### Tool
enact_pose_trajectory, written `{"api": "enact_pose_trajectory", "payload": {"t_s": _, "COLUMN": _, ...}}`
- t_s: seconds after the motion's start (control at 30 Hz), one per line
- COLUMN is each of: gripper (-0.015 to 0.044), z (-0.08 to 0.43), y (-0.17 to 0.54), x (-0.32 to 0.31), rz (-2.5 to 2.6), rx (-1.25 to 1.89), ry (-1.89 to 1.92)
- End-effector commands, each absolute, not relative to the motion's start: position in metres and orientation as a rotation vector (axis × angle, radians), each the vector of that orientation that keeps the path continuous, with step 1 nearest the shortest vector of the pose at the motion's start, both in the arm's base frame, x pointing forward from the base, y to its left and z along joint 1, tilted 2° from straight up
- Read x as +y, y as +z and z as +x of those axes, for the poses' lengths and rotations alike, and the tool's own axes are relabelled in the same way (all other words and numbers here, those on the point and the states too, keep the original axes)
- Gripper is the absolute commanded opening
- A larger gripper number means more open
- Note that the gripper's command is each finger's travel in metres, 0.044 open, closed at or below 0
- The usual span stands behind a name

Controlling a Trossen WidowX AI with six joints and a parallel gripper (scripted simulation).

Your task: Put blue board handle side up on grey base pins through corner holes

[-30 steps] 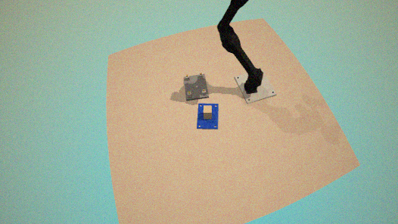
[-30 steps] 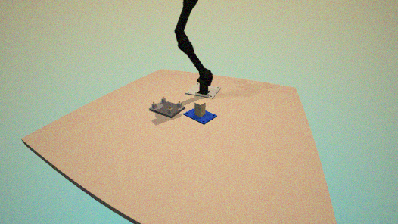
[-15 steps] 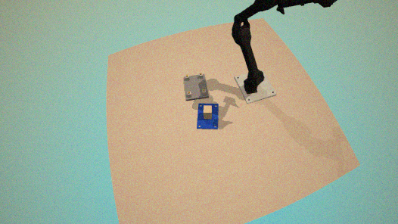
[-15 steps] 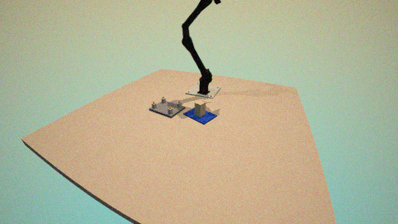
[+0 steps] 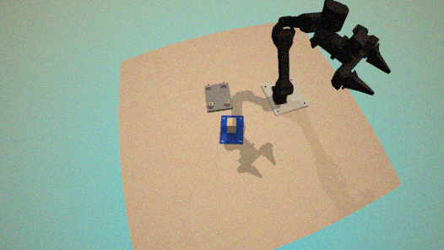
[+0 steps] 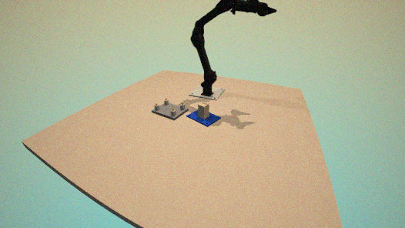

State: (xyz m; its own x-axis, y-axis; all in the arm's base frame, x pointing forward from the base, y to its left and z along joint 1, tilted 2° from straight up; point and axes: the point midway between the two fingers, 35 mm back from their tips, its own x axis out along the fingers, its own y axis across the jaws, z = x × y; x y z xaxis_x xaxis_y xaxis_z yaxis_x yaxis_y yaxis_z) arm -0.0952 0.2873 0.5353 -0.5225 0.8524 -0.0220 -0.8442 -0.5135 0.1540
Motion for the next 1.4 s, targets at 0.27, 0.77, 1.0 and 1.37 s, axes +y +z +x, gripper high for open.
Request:
{"api": "enact_pose_trajectory", "payload": {"t_s": 0.27, "gripper": 0.044, "z": 0.058, "y": 0.409, "x": 0.344, "rz": -0.016, "rx": 0.705, "ry": 1.451}}
{"api": "enact_pose_trajectory", "payload": {"t_s": 0.77, "gripper": 0.044, "z": 0.223, "y": 0.253, "x": 0.244, "rz": 0.068, "rx": 1.24, "ry": 0.499}}
{"api": "enact_pose_trajectory", "payload": {"t_s": 1.0, "gripper": 0.044, "z": 0.259, "y": 0.198, "x": 0.152, "rz": 0.143, "rx": 1.446, "ry": 0.036}}
{"api": "enact_pose_trajectory", "payload": {"t_s": 1.37, "gripper": 0.044, "z": 0.26, "y": 0.165, "x": 0.124, "rz": 0.173, "rx": 1.514, "ry": -0.118}}
